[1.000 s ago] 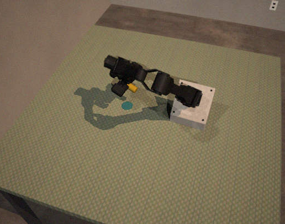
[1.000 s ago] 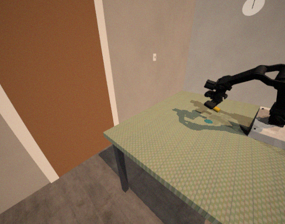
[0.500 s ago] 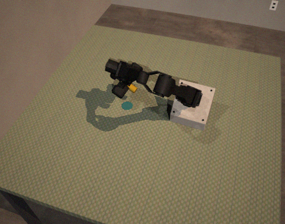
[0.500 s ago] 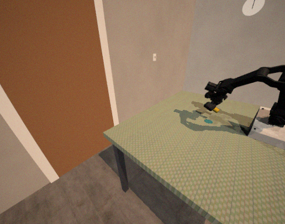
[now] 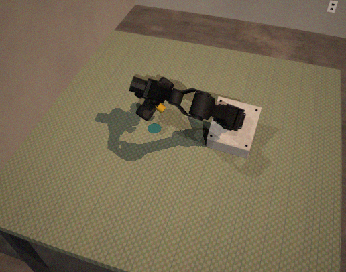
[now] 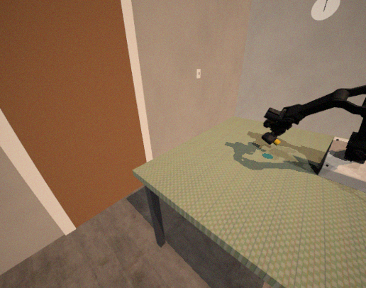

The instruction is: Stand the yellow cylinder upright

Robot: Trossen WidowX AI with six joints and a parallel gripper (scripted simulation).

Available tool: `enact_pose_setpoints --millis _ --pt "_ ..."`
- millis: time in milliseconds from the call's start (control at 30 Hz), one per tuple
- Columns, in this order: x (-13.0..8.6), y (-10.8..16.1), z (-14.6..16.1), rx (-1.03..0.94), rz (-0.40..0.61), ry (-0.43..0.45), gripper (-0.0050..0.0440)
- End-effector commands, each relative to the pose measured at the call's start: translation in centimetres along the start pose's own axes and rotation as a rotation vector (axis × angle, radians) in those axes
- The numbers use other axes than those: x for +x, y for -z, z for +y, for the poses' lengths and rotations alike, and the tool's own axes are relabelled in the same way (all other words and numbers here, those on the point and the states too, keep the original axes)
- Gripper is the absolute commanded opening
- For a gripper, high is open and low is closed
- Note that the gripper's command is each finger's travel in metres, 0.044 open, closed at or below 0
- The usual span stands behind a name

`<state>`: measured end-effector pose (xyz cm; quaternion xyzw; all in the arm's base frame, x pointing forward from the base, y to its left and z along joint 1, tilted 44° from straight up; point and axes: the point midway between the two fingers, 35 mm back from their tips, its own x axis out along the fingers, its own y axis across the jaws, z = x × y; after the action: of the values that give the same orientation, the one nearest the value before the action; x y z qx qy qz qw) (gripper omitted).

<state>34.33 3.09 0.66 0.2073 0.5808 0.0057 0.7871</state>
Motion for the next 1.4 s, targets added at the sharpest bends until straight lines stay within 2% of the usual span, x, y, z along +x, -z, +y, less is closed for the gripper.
enact_pose_setpoints --millis 0,1367 --pt "-0.12 -0.08 0.06 0.002 -0.031 0.007 0.0105" --pt "-0.34 -0.29 0.71 0.048 -0.331 0.045 0.0105"
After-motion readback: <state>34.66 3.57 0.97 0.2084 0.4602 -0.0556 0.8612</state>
